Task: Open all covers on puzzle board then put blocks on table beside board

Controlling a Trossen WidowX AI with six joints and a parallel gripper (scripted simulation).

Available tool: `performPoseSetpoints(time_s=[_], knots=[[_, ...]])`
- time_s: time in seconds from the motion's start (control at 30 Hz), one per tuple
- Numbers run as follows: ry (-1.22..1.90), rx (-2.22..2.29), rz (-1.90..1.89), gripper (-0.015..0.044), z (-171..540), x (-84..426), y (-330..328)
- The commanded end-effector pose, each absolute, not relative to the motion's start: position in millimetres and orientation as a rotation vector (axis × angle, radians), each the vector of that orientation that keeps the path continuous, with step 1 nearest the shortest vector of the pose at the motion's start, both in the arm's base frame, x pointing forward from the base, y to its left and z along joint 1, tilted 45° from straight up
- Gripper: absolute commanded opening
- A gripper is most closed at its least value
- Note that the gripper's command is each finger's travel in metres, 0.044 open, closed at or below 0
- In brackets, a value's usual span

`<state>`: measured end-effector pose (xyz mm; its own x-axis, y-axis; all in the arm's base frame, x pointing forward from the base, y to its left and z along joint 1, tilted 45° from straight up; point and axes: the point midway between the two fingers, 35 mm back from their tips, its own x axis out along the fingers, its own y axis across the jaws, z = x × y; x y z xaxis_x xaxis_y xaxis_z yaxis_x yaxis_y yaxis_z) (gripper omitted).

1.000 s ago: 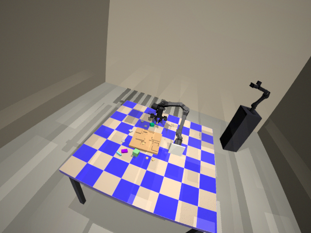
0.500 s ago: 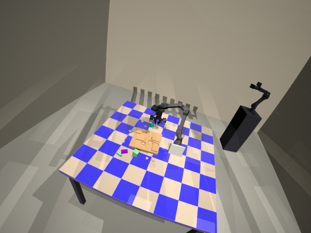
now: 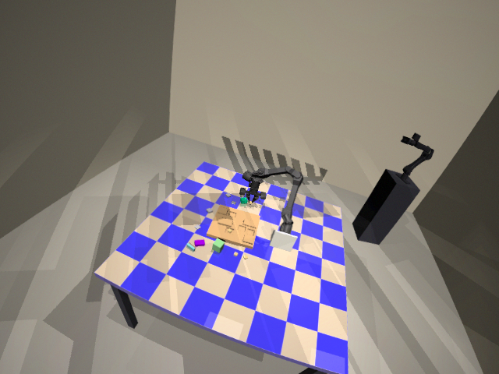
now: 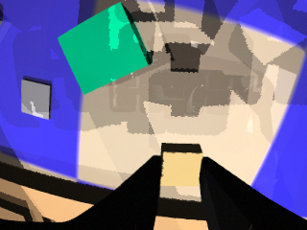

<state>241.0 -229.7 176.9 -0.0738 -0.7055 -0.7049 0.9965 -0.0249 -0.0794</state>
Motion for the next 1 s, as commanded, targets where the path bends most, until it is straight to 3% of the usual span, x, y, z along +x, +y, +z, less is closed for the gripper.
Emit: performPoseSetpoints(time_s=[0.0,0.97], knots=[[0.682,0.564,-1.533,0.008,169,241,-235],[0.676,0.554,-1.534,0.008,142,232,-263]])
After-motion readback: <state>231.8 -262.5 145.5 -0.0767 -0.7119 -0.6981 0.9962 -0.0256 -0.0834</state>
